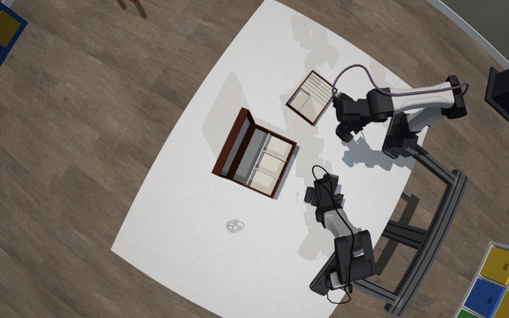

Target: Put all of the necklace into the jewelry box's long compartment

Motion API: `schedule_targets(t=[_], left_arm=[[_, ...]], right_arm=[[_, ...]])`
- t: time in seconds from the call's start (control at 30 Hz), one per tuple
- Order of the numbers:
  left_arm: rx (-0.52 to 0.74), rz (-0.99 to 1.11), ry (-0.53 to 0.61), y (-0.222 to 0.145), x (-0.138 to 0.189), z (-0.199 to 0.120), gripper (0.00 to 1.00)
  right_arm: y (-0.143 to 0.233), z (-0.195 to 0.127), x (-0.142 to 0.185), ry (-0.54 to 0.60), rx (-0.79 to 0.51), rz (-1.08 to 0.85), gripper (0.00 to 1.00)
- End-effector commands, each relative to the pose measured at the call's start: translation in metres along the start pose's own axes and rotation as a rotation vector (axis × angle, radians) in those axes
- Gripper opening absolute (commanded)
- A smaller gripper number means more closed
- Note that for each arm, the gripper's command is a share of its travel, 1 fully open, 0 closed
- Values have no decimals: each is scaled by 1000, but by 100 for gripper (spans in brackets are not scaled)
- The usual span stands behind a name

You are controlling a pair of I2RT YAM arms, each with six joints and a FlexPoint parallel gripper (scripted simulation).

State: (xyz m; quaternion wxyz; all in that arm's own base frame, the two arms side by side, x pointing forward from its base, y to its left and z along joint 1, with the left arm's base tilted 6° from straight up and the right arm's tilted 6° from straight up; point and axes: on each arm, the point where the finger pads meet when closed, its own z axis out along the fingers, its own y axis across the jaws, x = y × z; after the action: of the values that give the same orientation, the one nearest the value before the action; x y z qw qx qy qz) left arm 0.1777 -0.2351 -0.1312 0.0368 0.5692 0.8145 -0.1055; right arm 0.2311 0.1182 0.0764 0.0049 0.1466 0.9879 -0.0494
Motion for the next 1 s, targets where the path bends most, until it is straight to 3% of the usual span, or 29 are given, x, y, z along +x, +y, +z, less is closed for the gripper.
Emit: schedule_targets(t=[0.0,0.6,0.77,0.97], left_arm=[[-5,7,-17,1,-7,-2,100],[-12,4,-22,2,-8,-3,100],[-51,-36,-51,13,-8,-10,100],[-122,-163,-80,41,11,-24,100]], right_arm=[[2,-3,-2,-12,-10,0,100],[5,-4,-3,-14,-23,-8,100],[40,-2,-14,-32,-150,-135,100],[107,3,-34,-99,-391,-426,100]])
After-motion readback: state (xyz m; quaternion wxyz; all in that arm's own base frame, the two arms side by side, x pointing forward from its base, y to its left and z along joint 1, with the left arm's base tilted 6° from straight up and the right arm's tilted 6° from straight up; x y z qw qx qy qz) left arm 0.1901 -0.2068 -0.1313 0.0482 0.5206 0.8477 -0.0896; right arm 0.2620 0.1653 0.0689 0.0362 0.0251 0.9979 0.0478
